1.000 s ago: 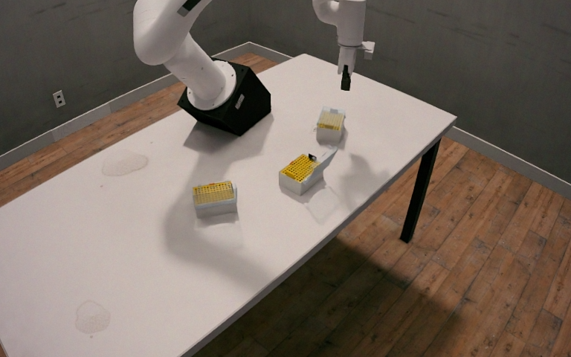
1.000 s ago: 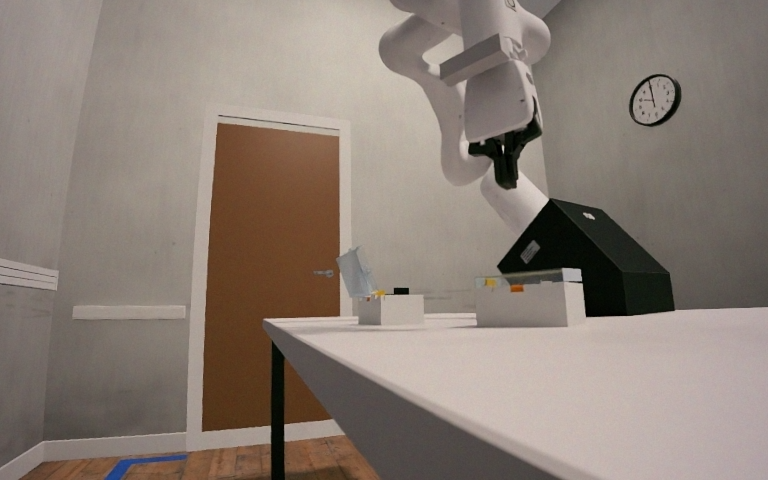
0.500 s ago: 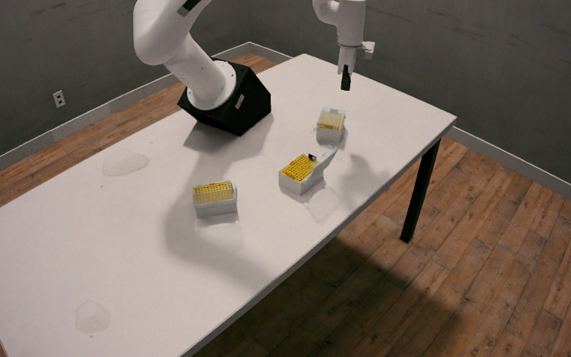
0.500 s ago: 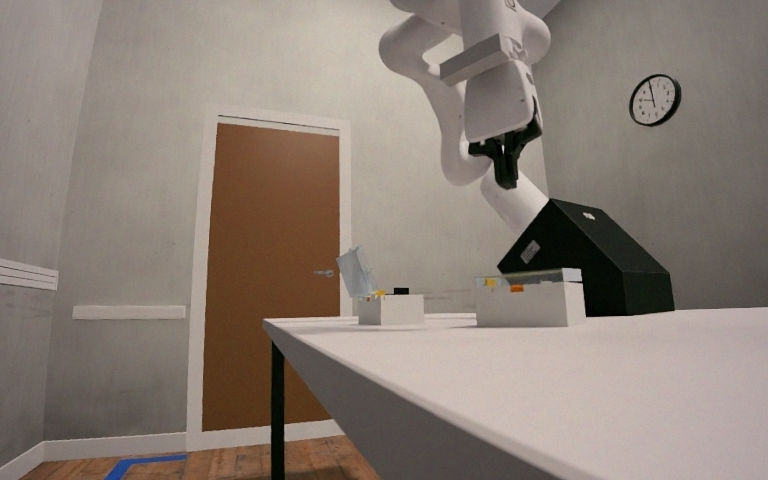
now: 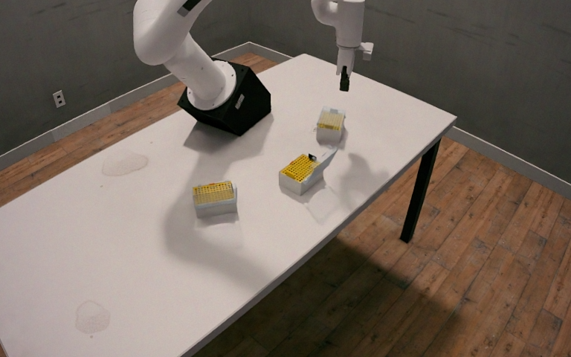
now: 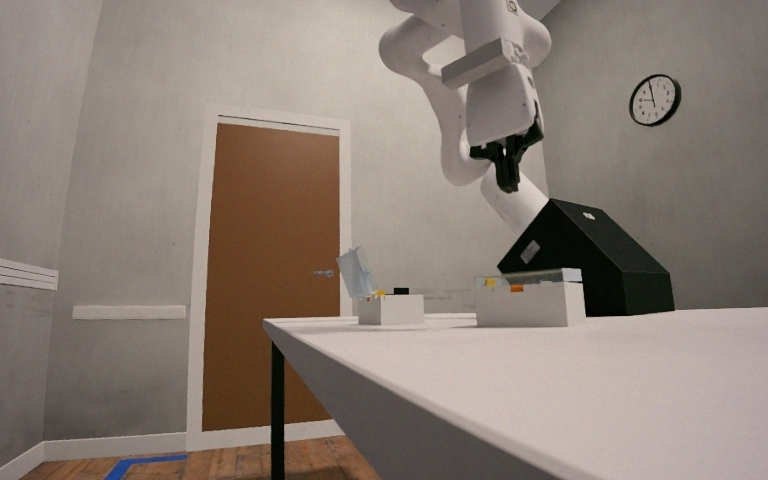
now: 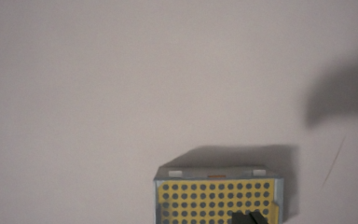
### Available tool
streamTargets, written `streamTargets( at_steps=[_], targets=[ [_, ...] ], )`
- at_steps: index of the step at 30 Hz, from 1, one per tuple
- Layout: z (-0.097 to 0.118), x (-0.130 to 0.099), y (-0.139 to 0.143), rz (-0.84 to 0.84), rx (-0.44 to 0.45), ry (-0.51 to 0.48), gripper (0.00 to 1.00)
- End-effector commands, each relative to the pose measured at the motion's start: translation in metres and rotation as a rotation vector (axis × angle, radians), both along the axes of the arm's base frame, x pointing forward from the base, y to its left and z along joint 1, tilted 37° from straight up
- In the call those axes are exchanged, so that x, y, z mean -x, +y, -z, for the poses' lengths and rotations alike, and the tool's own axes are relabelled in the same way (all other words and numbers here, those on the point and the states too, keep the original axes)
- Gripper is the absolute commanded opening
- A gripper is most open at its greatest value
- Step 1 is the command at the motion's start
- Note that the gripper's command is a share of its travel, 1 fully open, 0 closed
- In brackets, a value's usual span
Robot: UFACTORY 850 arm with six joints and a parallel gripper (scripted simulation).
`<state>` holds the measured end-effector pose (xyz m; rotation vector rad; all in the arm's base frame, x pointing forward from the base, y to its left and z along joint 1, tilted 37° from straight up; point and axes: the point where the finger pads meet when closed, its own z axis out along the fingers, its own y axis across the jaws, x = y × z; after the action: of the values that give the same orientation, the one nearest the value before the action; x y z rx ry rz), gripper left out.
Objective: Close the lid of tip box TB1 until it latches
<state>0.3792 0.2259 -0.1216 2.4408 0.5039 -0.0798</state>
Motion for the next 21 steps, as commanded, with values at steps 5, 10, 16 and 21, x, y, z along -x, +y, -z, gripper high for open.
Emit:
streamTargets(
  at_steps=[5, 10, 16, 21],
  targets=[
    [0.009, 0.012, -0.013, -0.001, -0.001, -0.001, 0.00],
    [0.015, 0.020, -0.022, -0.001, -0.001, -0.001, 0.00],
    [0.020, 0.026, -0.029, -0.001, -0.001, -0.001, 0.00],
    [0.026, 0.034, -0.038, -0.001, -0.001, -0.001, 0.00]
  ],
)
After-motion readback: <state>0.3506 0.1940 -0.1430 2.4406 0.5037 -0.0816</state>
